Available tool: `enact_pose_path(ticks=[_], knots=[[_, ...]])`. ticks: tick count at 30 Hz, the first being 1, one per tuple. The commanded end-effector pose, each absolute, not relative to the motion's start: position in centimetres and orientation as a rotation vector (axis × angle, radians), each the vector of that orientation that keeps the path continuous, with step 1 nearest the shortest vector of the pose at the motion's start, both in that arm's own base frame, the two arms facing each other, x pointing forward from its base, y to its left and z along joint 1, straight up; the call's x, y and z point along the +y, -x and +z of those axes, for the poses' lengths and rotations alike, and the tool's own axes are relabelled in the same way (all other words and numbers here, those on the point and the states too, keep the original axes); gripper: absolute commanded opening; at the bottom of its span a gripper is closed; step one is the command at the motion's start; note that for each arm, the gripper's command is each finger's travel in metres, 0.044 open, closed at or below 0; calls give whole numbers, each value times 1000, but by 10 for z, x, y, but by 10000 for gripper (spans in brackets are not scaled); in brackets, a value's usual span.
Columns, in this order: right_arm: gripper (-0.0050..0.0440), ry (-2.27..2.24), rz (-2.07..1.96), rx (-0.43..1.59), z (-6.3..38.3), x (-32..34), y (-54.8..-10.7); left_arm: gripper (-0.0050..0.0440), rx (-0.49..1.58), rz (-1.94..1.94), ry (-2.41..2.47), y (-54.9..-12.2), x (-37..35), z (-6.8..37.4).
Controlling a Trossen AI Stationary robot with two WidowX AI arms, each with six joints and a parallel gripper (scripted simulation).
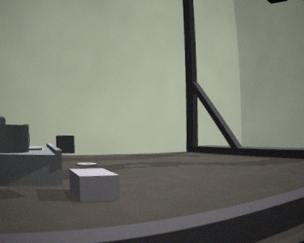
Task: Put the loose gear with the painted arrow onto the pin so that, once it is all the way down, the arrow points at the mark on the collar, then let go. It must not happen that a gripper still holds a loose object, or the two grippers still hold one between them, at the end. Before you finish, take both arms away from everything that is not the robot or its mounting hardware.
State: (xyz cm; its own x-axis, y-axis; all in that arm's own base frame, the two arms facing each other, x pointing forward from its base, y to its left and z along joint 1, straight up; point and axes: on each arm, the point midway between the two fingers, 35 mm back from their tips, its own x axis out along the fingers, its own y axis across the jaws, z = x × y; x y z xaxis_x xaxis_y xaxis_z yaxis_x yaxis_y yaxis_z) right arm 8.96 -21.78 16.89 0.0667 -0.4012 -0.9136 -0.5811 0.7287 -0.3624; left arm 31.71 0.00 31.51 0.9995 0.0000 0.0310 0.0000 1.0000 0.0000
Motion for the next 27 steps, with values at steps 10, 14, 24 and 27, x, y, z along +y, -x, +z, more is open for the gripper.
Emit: enact_pose_path(ticks=[10, 14, 24, 27], knots=[[400, 837, 148, 1549, 174, -219, -90, 400, -50, 0, 0, -316, 0, 323], [400, 837, 148, 1549, 174, -219, -90, 400, -50, 0, 0, -316, 0, 323], [400, 854, -20, 1411, 179, -220, -132, 400, -41, 0, 0, -316, 0, 319], [400, 853, -98, 1332, 185, -219, -151, 400, -46, 0, 0, -316, 0, 321]])
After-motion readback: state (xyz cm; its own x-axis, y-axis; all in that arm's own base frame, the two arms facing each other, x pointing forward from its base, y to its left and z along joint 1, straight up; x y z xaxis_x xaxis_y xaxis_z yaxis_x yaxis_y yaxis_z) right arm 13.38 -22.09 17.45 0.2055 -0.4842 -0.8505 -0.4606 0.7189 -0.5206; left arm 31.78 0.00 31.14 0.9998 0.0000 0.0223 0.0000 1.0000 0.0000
